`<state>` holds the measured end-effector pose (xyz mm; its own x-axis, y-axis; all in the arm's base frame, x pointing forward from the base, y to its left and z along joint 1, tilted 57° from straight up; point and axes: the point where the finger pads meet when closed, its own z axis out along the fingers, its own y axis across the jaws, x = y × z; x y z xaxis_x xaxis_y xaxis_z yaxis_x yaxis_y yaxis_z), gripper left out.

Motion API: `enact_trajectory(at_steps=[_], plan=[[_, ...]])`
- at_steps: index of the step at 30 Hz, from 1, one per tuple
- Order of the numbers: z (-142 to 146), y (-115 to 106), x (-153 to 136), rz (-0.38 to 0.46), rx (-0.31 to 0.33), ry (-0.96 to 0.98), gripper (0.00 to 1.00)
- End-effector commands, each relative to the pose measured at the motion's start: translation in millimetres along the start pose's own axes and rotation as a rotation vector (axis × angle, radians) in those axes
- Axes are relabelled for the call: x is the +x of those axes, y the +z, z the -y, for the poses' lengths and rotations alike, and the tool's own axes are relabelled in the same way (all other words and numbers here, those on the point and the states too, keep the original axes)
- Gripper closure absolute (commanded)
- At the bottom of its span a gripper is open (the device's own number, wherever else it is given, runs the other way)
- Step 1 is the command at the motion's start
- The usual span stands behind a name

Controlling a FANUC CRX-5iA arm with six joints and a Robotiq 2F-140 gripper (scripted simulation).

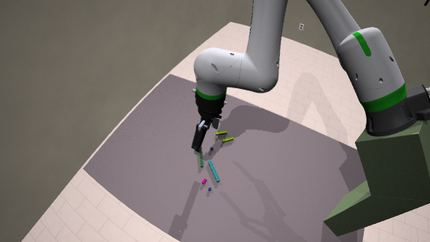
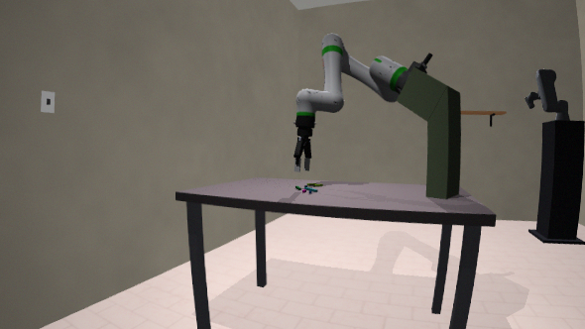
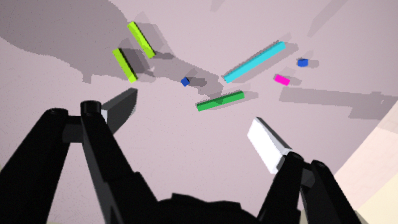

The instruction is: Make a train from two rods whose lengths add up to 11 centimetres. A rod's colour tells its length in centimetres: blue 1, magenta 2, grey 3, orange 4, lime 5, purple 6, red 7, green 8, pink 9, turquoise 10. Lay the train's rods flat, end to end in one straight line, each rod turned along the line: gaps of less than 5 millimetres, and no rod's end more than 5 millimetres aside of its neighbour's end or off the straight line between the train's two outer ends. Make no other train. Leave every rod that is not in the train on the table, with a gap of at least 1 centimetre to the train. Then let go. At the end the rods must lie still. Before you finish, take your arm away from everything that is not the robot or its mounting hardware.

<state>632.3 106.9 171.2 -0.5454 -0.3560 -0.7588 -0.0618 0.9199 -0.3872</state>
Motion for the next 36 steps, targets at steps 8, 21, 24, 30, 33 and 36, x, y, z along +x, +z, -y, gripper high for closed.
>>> enact_trajectory(at_steps=[8,21,24,30,33,36], plan=[[-47.7,-10.1,1.7,-0.056,0.016,-0.380,0.00],[-90.4,-24.6,9.1,-0.067,0.014,-0.739,0.00],[-90.6,-24.7,9.2,-0.067,0.014,-0.740,0.00],[-90.6,-24.7,9.2,-0.067,0.014,-0.741,0.00],[-90.6,-24.7,9.2,-0.067,0.014,-0.741,0.00],[-90.6,-24.7,9.2,-0.067,0.014,-0.741,0.00]])
